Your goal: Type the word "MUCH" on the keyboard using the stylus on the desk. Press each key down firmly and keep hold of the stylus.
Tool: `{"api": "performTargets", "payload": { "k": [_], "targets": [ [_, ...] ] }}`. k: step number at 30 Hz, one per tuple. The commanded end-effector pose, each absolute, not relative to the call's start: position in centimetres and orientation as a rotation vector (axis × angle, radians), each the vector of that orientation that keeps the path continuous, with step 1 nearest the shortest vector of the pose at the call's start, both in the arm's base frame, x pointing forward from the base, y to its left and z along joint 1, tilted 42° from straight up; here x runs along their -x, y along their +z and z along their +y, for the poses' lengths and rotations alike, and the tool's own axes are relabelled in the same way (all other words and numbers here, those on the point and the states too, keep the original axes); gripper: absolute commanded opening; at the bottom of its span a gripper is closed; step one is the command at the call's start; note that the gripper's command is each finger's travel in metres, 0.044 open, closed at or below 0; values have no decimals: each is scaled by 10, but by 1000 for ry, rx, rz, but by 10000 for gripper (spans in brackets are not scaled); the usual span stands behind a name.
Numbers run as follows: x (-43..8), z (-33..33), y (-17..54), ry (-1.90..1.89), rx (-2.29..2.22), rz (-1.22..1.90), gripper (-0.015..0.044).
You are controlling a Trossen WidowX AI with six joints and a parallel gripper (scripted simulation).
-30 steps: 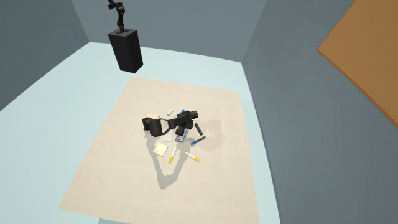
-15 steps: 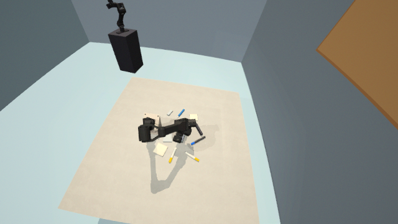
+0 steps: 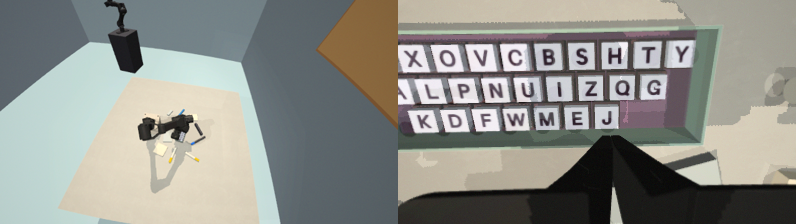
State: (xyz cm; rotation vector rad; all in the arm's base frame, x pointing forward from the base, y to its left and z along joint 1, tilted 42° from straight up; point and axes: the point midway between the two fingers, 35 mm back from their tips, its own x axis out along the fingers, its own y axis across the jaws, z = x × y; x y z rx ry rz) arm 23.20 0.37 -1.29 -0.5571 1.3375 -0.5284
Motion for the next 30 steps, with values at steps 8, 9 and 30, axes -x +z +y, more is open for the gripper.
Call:
{"api": "performTargets", "payload": {
  "k": [8, 9, 30],
  "targets": [
    [-225, 5, -19, -534, 553, 1346, 0],
    [-225, 5, -19, -534, 553, 1346, 0],
    [-228, 61, -66, -531, 548, 1346, 0]
  ]
}}
